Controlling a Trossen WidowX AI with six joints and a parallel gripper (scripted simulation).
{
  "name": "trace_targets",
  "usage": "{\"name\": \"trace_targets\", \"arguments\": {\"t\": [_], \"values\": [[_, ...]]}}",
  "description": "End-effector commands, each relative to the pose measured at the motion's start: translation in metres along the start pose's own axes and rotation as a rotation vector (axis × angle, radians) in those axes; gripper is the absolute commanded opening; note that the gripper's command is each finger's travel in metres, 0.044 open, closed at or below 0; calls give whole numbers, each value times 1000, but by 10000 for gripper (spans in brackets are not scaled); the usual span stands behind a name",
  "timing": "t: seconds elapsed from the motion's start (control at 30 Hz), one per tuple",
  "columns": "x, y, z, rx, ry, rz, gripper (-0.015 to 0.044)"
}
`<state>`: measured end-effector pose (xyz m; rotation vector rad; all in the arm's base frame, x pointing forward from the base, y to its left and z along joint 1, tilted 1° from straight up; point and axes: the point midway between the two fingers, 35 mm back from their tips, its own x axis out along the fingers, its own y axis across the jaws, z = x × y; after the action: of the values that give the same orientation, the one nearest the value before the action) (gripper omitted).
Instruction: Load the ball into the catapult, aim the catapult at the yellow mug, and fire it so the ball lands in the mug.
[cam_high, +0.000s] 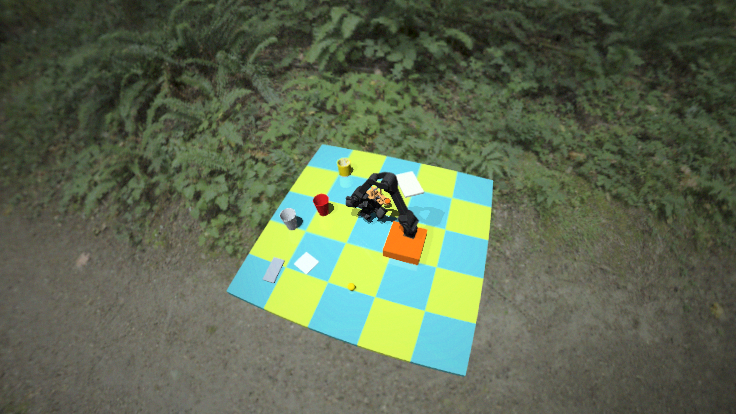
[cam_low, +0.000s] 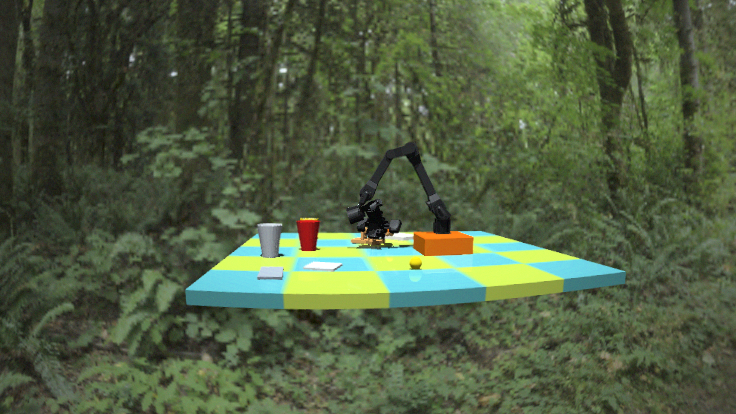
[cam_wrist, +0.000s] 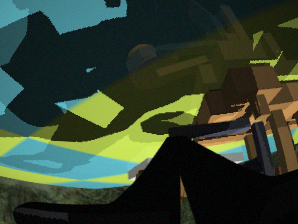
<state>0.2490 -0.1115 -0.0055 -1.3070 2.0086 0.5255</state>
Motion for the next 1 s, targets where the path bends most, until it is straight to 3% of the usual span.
{"name": "trace_targets", "arguments": {"t": [0.0,0.23,0.53,0.73,0.77,0.97], "values": [[6,2,5,-5,3,1,0],[15,3,16,-5,2,1,0],[-103,-3,-23,-1,-4,-5,0],[-115,0,-30,0,-3,-5,0],[-96,-5,-20,0,-4,-9,26],[-100,-29,-18,161,-95,4,184]]}}
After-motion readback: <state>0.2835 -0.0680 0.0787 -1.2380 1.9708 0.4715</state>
